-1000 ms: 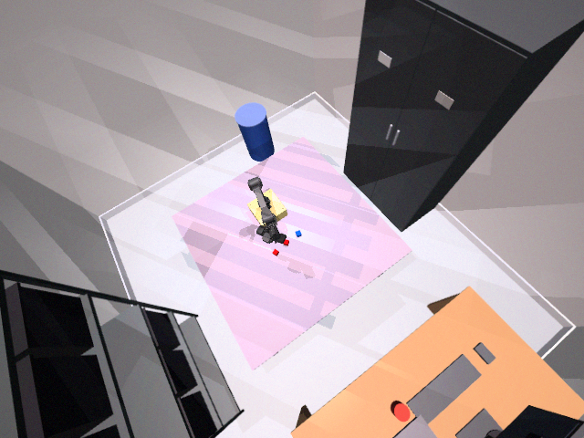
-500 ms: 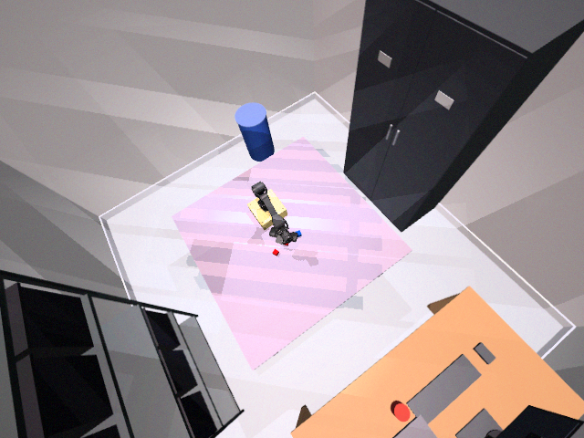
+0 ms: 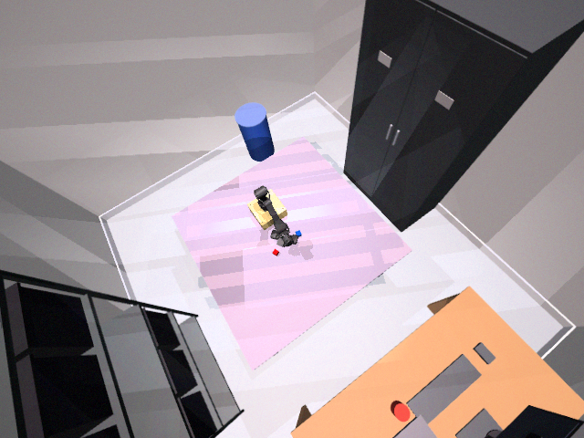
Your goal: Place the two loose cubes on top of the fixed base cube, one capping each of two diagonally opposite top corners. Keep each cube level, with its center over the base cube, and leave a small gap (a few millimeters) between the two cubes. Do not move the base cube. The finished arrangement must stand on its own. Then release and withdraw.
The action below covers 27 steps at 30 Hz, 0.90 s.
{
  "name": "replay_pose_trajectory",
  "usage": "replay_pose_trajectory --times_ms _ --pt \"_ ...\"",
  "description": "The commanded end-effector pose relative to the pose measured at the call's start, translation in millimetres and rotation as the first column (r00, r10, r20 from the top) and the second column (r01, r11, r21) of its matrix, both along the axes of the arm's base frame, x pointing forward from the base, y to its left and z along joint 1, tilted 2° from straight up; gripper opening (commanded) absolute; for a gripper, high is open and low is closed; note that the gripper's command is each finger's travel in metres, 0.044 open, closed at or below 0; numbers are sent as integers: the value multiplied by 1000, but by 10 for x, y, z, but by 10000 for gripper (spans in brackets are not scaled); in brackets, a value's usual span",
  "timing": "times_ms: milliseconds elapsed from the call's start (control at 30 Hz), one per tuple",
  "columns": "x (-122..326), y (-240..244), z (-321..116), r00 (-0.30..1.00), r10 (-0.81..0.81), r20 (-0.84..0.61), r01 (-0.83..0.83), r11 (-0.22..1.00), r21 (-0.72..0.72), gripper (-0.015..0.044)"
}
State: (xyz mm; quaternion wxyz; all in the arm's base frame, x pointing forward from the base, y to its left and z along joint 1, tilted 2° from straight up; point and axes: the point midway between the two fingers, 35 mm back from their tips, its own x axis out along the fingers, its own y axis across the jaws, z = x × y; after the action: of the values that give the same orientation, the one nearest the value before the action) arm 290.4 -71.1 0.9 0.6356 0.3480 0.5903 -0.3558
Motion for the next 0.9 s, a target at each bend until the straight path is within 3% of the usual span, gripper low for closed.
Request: replay_pose_trajectory --times_ms 0,600,800,867 --pt "8 3 -51 1000 1 3 -1 1000 3 265" --pt "17 -8 -307 1000 1 3 -1 1000 2 265" --pt "17 -8 -307 1000 1 3 -1 1000 2 108" --pt "17 -8 -307 1000 1 3 -1 1000 2 105"
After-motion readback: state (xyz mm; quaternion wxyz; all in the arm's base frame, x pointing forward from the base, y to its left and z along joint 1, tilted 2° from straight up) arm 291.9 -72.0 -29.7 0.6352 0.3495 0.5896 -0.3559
